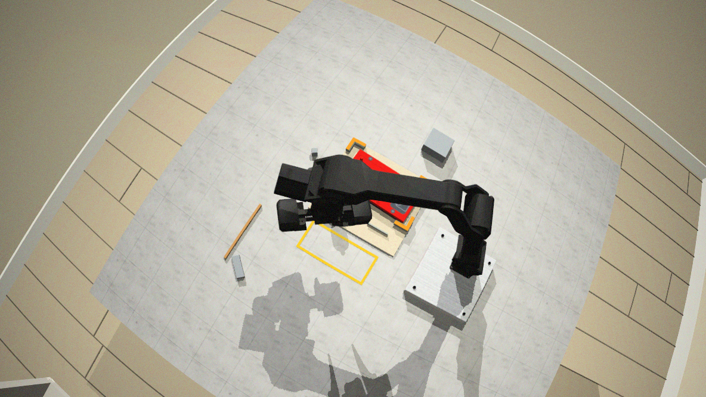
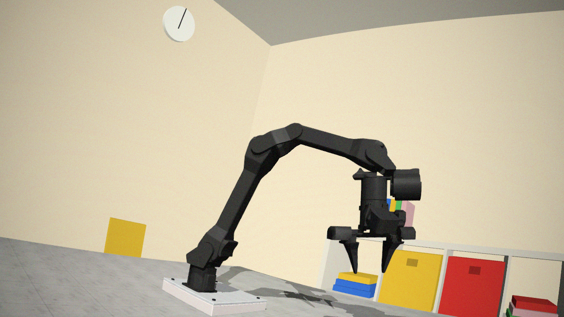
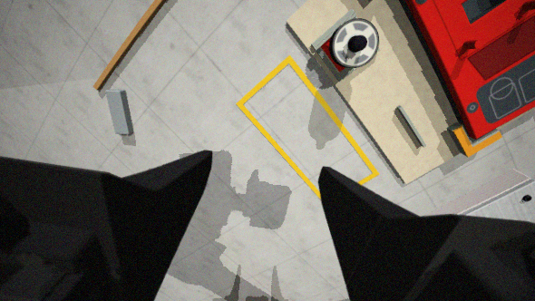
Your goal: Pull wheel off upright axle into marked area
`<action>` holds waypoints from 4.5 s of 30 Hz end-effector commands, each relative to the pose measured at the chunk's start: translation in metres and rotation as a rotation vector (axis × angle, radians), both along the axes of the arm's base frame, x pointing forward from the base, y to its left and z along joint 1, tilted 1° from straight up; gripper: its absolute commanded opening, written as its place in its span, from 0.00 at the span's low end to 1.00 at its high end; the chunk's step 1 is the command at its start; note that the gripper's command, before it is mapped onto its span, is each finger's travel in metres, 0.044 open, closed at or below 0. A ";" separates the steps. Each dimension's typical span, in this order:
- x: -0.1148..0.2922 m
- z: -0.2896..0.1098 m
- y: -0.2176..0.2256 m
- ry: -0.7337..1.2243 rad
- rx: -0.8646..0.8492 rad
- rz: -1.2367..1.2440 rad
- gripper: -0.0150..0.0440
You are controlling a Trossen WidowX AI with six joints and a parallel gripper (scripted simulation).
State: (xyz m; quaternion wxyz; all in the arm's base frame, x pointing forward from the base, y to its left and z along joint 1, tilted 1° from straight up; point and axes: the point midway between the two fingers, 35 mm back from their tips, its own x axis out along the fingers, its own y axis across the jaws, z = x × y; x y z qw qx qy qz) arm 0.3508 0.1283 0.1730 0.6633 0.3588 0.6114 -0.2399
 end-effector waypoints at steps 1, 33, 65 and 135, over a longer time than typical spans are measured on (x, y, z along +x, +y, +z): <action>0.009 -0.023 -0.048 0.073 -0.018 -0.343 0.76; 0.017 -0.112 -0.089 0.138 -0.035 -0.693 0.76; 0.017 -0.111 -0.088 0.142 -0.034 -0.690 0.25; 0.017 -0.088 -0.089 0.139 -0.035 -0.692 0.25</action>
